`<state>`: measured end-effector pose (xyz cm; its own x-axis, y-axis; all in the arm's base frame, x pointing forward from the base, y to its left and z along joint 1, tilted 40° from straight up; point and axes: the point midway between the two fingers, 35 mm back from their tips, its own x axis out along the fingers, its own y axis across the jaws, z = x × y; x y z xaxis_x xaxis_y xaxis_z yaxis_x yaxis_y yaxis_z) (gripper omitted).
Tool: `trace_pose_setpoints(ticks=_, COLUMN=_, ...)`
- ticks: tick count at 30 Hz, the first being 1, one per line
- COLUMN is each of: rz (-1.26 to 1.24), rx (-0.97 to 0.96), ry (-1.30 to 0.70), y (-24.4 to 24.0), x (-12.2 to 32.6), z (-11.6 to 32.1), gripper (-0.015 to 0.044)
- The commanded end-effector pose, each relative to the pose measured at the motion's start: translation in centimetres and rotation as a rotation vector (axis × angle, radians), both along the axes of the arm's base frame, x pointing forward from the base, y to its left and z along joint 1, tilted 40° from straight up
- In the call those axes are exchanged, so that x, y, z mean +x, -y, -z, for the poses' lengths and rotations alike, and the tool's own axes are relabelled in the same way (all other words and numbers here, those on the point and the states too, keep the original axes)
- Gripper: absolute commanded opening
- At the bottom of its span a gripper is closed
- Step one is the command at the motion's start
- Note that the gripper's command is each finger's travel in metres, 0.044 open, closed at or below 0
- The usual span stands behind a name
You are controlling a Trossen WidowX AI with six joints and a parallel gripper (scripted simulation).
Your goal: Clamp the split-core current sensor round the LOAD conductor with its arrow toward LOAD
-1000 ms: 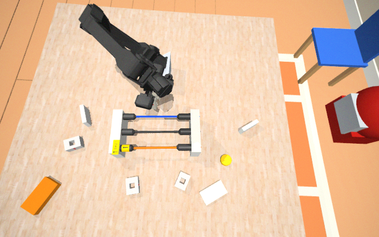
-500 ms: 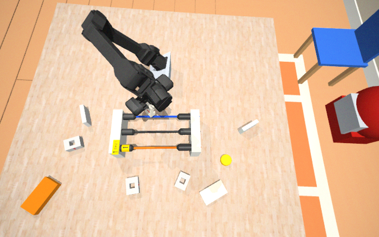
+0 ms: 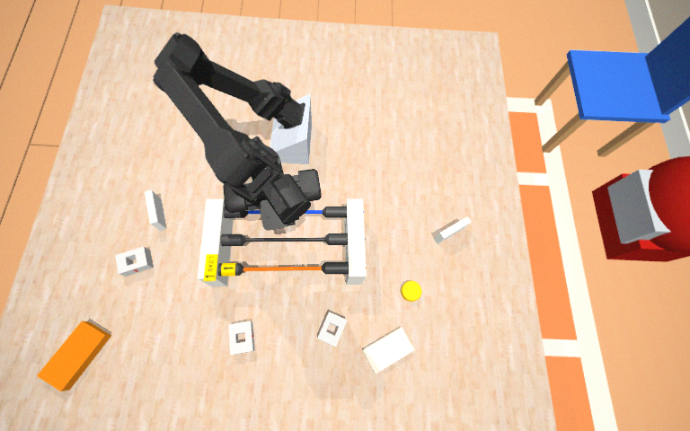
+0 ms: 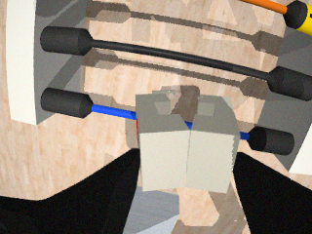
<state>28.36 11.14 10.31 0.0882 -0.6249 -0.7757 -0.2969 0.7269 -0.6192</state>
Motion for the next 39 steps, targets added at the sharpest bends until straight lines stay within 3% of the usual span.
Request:
trace_pose_setpoints(ticks=1, rz=0.109, rx=0.013, ry=0.096, y=-0.2, x=1.1, z=-0.1, gripper=0.0000)
trace_pose_setpoints(ticks=39, rz=1.257, rx=0.146, ry=1.032, y=0.1, x=11.4, z=1.4, gripper=0.0000)
